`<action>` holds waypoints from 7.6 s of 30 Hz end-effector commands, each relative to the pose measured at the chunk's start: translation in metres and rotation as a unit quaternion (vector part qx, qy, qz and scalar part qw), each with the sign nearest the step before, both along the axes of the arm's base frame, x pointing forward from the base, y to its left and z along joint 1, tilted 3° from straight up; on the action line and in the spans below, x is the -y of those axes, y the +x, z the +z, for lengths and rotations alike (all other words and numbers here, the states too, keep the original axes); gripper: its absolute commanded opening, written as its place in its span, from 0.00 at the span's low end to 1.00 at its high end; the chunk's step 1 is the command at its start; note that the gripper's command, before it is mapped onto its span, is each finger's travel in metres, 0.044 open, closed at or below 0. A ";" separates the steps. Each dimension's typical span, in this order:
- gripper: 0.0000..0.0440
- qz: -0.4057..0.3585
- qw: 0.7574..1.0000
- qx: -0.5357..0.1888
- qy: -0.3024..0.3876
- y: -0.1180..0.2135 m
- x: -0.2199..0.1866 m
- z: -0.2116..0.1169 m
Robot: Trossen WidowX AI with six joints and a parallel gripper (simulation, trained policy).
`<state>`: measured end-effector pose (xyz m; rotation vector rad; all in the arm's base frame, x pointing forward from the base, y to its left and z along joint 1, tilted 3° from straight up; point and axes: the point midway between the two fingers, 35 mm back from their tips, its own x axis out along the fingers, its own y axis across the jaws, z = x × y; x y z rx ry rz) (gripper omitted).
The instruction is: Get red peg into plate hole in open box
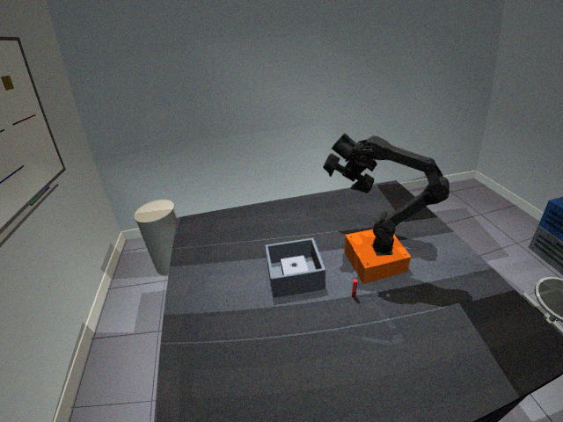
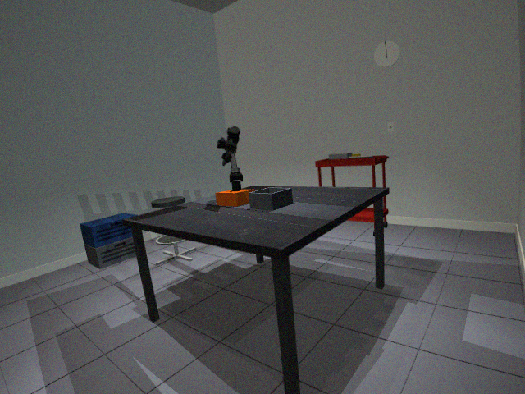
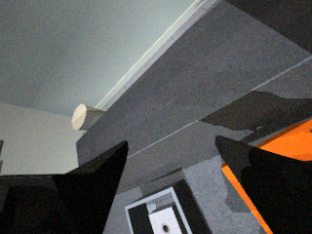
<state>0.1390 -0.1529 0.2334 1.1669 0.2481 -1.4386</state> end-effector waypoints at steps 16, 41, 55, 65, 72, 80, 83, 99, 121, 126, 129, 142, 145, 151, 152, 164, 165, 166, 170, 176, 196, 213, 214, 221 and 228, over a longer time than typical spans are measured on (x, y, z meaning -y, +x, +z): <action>1.00 0.280 0.946 -0.145 0.079 0.054 -0.096 -0.047; 1.00 0.494 0.782 -0.342 0.168 0.014 -0.247 -0.119; 1.00 0.536 0.736 -0.378 0.170 -0.004 -0.288 -0.175; 1.00 0.566 0.723 -0.361 0.164 -0.001 -0.302 -0.221; 0.97 0.584 0.715 -0.349 0.162 0.004 -0.305 -0.247; 0.52 0.583 0.707 -0.363 0.168 0.001 -0.304 -0.266; 0.34 0.578 0.707 -0.369 0.170 0.002 -0.304 -0.270; 0.00 0.578 0.718 -0.361 0.143 0.028 -0.315 -0.243; 0.00 0.531 0.783 -0.305 0.113 0.090 -0.298 -0.160; 0.00 0.507 0.803 -0.292 0.109 0.110 -0.283 -0.151; 0.00 0.494 0.814 -0.286 0.107 0.121 -0.273 -0.148; 0.00 0.461 0.837 -0.275 0.103 0.167 -0.221 -0.151; 0.00 0.461 0.837 -0.275 0.104 0.177 -0.209 -0.155; 0.00 0.470 0.831 -0.277 0.111 0.192 -0.189 -0.167; 0.00 0.473 0.829 -0.278 0.113 0.194 -0.186 -0.169; 0.04 0.517 0.793 -0.293 0.137 0.204 -0.170 -0.204; 0.08 0.520 0.789 -0.295 0.141 0.204 -0.170 -0.208; 0.13 0.523 0.786 -0.298 0.144 0.203 -0.170 -0.211; 0.34 0.529 0.778 -0.301 0.156 0.205 -0.168 -0.222; 0.49 0.538 0.773 -0.298 0.158 0.219 -0.161 -0.217; 1.00 0.565 0.771 -0.222 0.190 0.295 -0.169 -0.180; 1.00 0.572 0.772 -0.206 0.188 0.307 -0.172 -0.175; 1.00 0.572 0.772 -0.206 0.188 0.307 -0.172 -0.175; 1.00 0.572 0.772 -0.205 0.188 0.307 -0.172 -0.175; 1.00 0.572 0.772 -0.205 0.187 0.307 -0.172 -0.175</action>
